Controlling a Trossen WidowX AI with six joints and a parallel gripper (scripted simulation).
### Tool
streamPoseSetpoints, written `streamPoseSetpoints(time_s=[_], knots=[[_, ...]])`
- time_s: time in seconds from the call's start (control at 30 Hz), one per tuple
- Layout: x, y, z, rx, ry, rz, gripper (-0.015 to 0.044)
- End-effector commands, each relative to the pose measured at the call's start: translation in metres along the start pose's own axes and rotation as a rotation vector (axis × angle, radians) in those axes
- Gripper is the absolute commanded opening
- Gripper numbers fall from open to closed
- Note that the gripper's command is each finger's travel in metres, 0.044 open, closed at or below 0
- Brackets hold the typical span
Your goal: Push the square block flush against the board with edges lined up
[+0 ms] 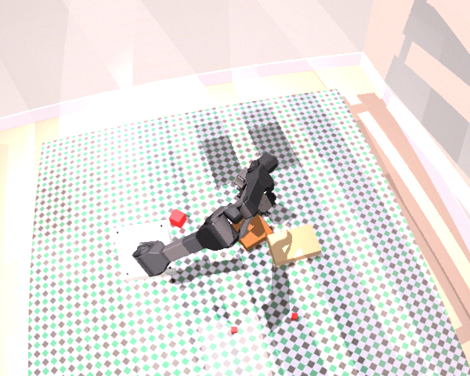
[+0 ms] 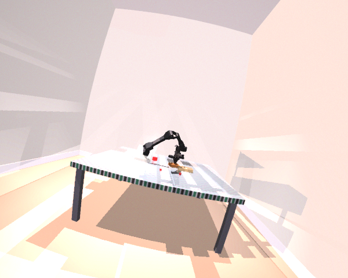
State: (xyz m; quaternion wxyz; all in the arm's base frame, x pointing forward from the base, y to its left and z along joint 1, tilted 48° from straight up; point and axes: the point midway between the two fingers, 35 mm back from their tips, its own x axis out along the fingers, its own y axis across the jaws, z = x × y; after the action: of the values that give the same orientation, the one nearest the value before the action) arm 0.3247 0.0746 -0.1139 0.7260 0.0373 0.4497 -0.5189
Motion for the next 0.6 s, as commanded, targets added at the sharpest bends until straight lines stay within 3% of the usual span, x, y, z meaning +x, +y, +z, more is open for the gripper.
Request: streamPoseSetpoints(time_s=[0.0, 0.57], knots=[[0.003, -0.003, 0.01, 0.001, -0.007, -0.01, 0.0], [0.003, -0.008, 0.037, 0.001, -0.008, -0.011, 0.0]])
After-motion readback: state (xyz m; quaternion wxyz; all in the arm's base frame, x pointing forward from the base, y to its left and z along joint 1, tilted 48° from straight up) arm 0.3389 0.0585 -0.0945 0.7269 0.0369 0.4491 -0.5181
